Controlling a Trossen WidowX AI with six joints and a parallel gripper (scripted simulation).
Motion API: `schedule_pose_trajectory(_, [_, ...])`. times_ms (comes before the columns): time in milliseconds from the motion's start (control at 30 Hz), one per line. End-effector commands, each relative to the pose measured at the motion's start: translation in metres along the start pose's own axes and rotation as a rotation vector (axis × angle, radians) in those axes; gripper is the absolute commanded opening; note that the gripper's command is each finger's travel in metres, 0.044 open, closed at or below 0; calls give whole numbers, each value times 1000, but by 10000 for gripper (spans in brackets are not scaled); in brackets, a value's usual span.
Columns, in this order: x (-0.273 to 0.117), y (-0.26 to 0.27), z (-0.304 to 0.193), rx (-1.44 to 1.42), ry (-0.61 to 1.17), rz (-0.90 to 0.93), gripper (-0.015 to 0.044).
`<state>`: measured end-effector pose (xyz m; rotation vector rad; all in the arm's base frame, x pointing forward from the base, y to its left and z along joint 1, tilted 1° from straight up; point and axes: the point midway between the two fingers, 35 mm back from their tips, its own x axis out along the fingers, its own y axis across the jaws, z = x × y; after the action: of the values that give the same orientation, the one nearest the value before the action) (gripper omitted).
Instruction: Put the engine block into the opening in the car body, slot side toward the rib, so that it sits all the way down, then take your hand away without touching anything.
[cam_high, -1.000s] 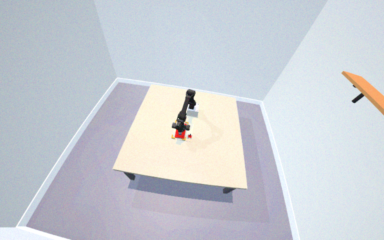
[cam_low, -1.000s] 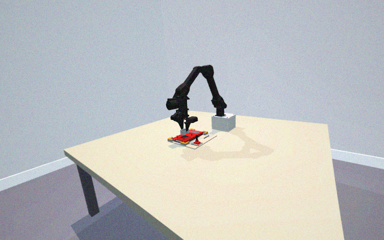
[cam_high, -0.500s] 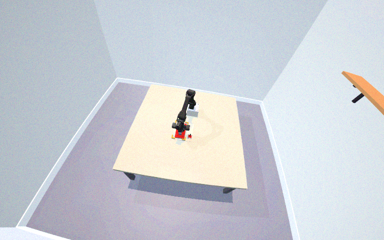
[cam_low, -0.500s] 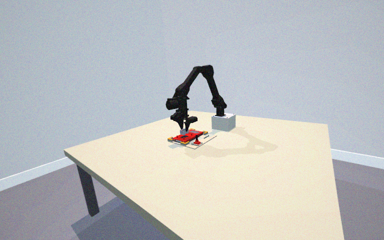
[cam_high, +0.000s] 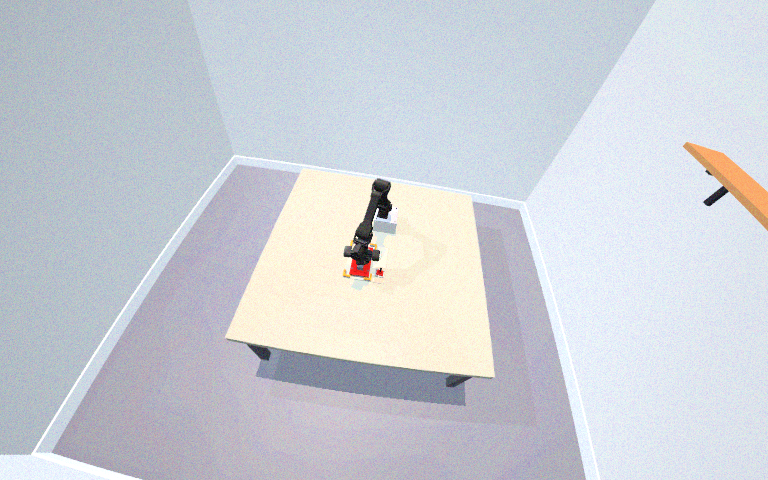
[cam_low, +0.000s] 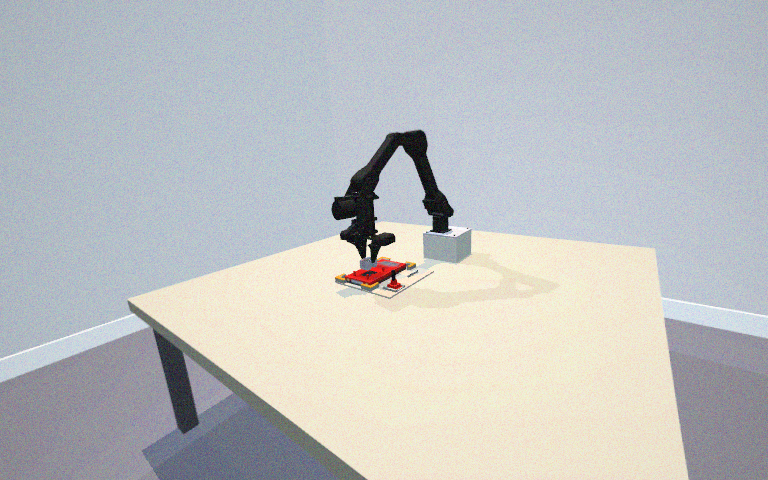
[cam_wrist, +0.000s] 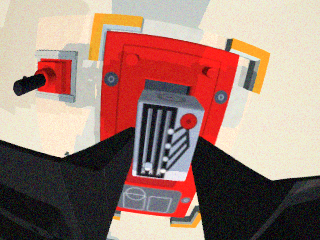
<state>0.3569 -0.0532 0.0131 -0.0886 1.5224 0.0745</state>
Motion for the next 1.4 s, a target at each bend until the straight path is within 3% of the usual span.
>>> schedule_pose_trajectory(0, [-1,0,2,-12,-5,4,159])
schedule_pose_trajectory(567, [-1,0,2,-7,-5,4,159])
schedule_pose_trajectory(833, [-1,0,2,134,-5,4,159])
schedule_pose_trajectory(1367, [-1,1,1,-37,-5,4,159])
